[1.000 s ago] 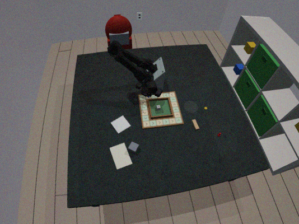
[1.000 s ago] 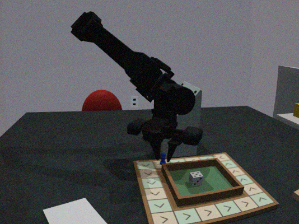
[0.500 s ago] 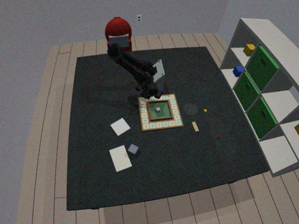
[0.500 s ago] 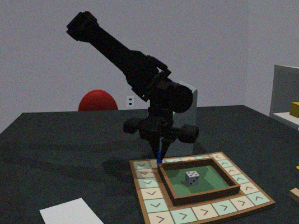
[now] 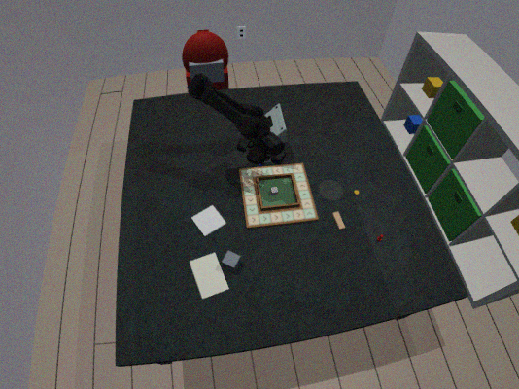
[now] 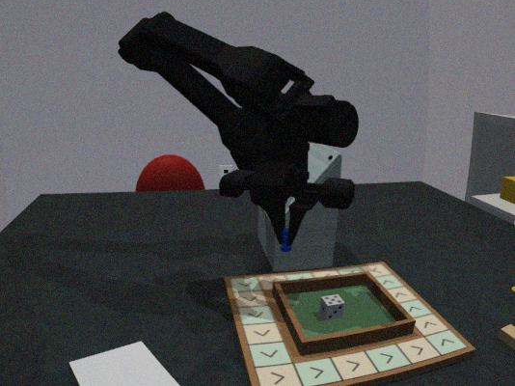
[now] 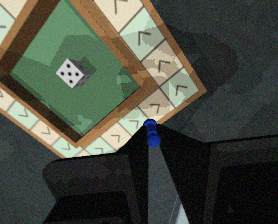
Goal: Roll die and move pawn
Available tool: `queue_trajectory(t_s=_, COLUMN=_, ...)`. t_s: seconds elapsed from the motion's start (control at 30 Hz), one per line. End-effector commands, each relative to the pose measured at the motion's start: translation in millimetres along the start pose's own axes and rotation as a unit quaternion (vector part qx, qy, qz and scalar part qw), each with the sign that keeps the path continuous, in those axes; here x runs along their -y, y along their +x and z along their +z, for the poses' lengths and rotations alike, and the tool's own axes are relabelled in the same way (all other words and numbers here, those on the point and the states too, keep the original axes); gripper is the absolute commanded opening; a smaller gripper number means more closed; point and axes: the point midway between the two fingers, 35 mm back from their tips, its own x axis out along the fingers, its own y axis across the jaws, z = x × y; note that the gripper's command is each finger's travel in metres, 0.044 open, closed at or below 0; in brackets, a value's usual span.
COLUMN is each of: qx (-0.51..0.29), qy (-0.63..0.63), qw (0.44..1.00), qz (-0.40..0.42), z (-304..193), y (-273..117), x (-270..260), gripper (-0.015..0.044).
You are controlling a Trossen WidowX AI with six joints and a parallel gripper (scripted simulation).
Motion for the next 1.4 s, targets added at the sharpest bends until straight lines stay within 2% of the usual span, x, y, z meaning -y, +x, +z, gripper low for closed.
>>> queue_trajectory(t_s=0.0, qx=0.0, qy=0.006, qw=1.0, qz=0.003, z=1, y=-18, x=0, gripper=0.0)
queue_trajectory(t_s=0.33, qx=0.006, qy=0.009, qw=1.0, qz=-0.01, z=-4, y=-64, x=9, gripper=0.0)
queue_trajectory(t_s=0.5, qx=0.006, qy=0.009, qw=1.0, qz=-0.01, z=-1, y=-67, x=7, gripper=0.0)
queue_trajectory(t_s=0.93, qx=0.0, qy=0.007, qw=1.0, qz=0.007, z=65, y=-53, x=-31, gripper=0.0)
queue_trajectory(t_s=1.37, qx=0.006, qy=0.014, qw=1.0, qz=0.0, z=144, y=-14, x=-47, gripper=0.0)
